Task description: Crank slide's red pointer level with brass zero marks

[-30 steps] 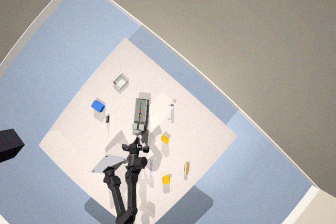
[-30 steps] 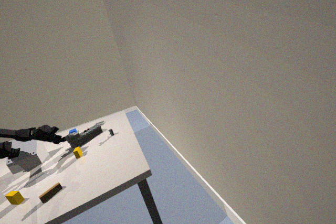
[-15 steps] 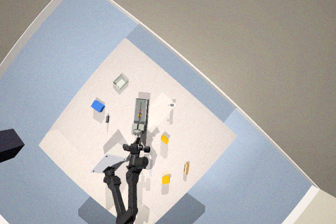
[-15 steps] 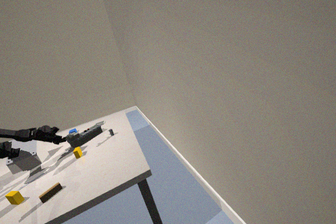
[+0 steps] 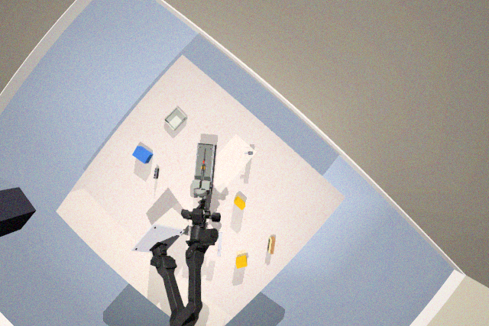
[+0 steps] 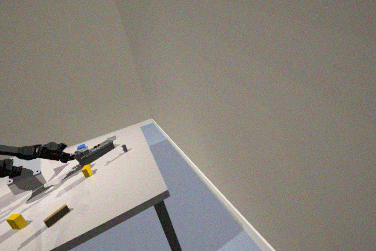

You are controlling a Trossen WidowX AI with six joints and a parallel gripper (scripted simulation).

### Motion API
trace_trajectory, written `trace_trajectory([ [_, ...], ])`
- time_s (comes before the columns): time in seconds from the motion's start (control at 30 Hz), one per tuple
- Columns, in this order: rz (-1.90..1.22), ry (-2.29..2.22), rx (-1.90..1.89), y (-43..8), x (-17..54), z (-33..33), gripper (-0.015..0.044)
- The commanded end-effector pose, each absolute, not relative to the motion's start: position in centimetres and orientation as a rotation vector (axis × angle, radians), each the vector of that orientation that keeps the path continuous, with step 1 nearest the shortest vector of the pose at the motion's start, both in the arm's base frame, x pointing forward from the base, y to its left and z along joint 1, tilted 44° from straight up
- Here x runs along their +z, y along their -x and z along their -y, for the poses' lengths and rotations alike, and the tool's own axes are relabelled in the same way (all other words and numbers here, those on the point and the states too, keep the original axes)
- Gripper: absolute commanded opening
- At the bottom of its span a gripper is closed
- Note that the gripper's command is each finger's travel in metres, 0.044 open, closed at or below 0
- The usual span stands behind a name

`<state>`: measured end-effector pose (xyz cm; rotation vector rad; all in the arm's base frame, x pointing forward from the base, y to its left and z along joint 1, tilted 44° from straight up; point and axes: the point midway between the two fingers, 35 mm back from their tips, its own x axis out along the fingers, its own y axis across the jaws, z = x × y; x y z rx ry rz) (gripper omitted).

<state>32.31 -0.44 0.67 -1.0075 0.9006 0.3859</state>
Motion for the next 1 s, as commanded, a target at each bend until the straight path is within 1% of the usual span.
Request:
trace_trajectory([
  [0.0,-0.906,1.008,0.368,-32.8,0.6,1.2,0.0],
  [0.97,-0.907,1.009,0.368,-32.6,-2.7,3.6,0.0],
])
